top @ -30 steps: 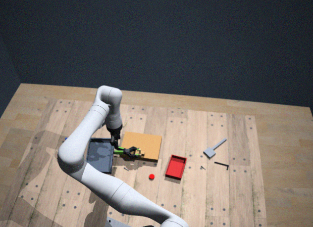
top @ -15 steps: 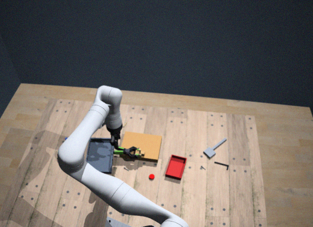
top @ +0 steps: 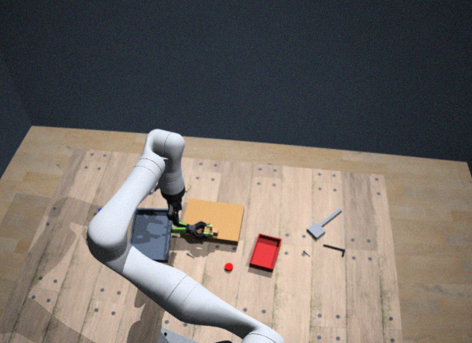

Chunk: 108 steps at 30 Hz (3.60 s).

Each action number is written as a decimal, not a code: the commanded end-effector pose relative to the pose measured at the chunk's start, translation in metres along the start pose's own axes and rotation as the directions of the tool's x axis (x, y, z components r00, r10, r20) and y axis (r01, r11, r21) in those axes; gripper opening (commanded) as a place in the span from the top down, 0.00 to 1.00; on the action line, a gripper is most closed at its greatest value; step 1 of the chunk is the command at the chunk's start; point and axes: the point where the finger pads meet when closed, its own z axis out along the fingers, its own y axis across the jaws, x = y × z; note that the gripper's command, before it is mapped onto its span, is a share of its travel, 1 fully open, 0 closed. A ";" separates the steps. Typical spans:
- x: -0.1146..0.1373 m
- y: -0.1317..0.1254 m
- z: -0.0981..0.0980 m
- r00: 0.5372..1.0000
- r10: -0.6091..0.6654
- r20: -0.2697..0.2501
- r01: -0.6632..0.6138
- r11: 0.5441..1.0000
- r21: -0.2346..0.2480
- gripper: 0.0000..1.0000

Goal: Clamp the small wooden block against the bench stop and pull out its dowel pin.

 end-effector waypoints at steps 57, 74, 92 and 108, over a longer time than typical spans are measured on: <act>-0.034 0.005 -0.008 0.888 -0.459 0.001 0.459 0.888 -0.010 0.46; -0.051 0.006 -0.011 0.758 -0.652 0.004 0.652 0.758 -0.010 0.46; -0.069 0.005 -0.013 0.571 -0.821 0.006 0.821 0.571 -0.008 0.46; -0.083 0.004 -0.014 0.396 -0.918 0.006 0.918 0.396 -0.005 0.46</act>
